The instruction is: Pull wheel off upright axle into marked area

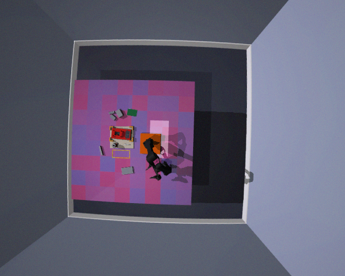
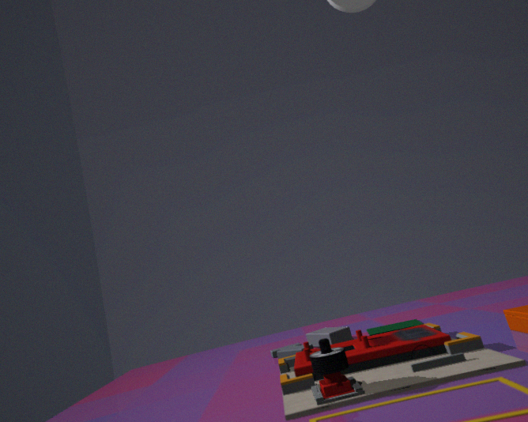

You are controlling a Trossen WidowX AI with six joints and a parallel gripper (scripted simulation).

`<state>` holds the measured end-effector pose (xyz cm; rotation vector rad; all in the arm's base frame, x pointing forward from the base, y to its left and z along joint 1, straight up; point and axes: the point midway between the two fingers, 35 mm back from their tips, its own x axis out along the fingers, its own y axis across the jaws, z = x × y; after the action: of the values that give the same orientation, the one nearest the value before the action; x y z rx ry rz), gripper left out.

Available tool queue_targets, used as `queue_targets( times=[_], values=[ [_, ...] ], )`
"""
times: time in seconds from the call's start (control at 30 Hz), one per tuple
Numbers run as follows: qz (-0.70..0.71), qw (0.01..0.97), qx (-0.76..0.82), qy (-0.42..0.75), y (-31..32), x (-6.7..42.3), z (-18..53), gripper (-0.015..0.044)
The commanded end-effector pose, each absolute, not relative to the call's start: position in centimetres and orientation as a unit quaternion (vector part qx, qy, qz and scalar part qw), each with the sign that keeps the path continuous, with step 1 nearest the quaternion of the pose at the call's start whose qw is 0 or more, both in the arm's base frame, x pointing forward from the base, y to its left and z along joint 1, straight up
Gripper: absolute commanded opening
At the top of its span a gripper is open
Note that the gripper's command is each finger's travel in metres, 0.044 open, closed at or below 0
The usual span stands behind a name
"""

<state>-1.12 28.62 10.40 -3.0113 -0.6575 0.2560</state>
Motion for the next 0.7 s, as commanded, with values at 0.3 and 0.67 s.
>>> queue_targets(
  times=[0.3,0.67],
  values=[
    [0.158,0.237,-0.959,0.015,28.1,6.1,9.6,0.0300],
    [0.136,0.498,-0.802,0.301,25.4,14.2,8.6,0.0300]
  ],
)
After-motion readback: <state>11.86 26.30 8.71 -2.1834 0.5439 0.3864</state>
